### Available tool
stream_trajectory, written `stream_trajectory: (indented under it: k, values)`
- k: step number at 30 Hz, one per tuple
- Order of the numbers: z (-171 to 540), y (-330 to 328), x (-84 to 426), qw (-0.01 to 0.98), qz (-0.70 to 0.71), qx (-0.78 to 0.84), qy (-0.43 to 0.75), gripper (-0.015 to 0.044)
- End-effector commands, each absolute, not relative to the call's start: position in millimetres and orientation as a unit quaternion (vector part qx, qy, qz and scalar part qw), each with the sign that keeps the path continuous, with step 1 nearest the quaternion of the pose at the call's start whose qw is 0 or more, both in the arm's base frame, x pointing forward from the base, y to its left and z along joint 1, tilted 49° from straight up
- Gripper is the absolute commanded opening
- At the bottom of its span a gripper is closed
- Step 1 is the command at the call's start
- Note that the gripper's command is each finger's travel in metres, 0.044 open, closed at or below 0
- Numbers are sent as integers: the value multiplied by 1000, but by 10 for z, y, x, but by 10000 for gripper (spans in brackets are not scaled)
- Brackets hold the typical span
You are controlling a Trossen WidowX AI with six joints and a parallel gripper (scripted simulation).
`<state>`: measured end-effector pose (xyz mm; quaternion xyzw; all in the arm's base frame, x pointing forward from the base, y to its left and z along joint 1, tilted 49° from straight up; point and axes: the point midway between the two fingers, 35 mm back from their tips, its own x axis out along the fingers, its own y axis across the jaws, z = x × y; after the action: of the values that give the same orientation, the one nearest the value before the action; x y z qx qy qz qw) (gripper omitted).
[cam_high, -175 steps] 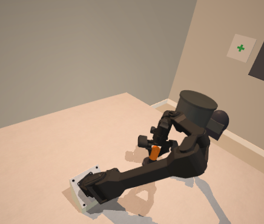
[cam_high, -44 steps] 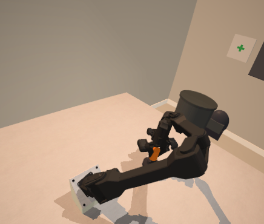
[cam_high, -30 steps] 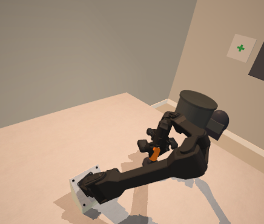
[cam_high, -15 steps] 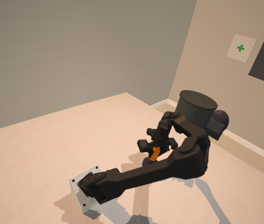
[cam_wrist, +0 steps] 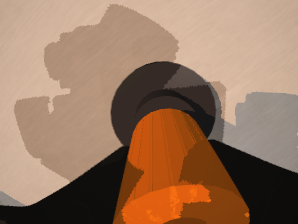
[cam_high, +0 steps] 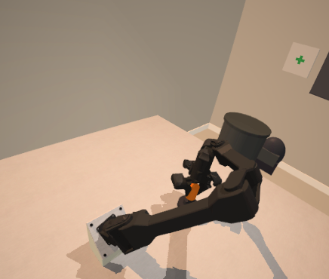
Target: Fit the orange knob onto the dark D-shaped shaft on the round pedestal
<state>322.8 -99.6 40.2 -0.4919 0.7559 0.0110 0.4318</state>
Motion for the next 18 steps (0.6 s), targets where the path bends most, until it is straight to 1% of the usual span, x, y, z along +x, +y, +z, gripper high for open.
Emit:
stream_trajectory:
  k: [1,18]
  values:
    - [423,-952,3244,432,12,-492,756,0]
    - [396,-980,3265,419,32,-503,755,0]
